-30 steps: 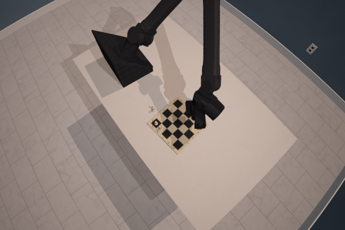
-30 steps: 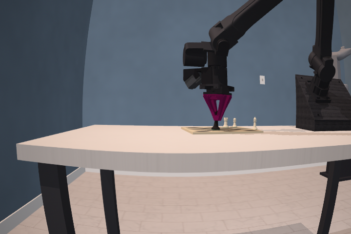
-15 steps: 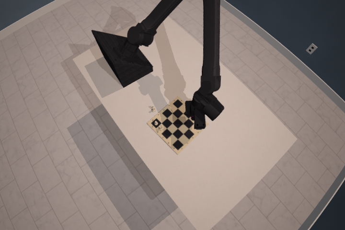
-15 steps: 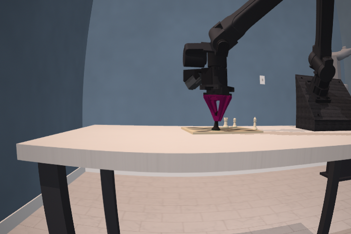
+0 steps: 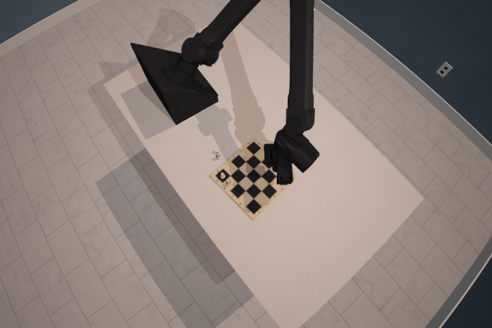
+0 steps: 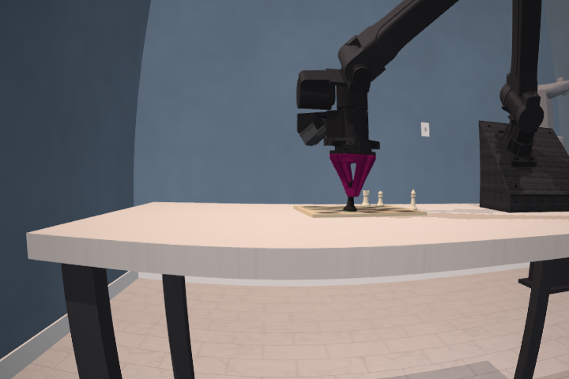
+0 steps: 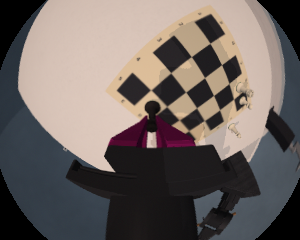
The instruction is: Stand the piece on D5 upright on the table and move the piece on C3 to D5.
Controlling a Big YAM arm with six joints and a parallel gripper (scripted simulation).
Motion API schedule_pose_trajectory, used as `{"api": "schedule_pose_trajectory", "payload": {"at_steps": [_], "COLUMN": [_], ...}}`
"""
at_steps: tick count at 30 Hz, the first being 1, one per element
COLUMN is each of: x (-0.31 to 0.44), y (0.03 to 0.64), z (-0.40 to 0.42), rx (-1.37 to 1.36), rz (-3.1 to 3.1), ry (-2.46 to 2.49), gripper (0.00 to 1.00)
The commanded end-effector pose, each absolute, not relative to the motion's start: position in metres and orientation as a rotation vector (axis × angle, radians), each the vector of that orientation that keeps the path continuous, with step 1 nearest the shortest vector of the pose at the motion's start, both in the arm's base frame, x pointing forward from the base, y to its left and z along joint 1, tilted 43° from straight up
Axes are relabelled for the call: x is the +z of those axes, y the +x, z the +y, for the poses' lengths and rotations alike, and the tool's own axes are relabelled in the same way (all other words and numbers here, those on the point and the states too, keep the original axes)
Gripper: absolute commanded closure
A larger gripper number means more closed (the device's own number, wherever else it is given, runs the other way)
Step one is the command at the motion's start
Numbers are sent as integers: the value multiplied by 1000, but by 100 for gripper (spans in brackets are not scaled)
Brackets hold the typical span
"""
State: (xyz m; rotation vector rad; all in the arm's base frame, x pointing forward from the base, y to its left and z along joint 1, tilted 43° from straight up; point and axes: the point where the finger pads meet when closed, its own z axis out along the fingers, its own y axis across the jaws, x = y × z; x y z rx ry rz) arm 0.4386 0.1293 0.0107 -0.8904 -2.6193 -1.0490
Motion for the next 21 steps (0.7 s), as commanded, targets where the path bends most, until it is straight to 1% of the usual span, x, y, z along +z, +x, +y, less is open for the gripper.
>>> {"api": "schedule_pose_trajectory", "payload": {"at_steps": [1,21], "x": [9,15], "y": [447,457], "z": [119,119], "rx": [-1053,-1063], "rz": [-2626,-2635], "ry": [-910,-908], "gripper": [100,100]}}
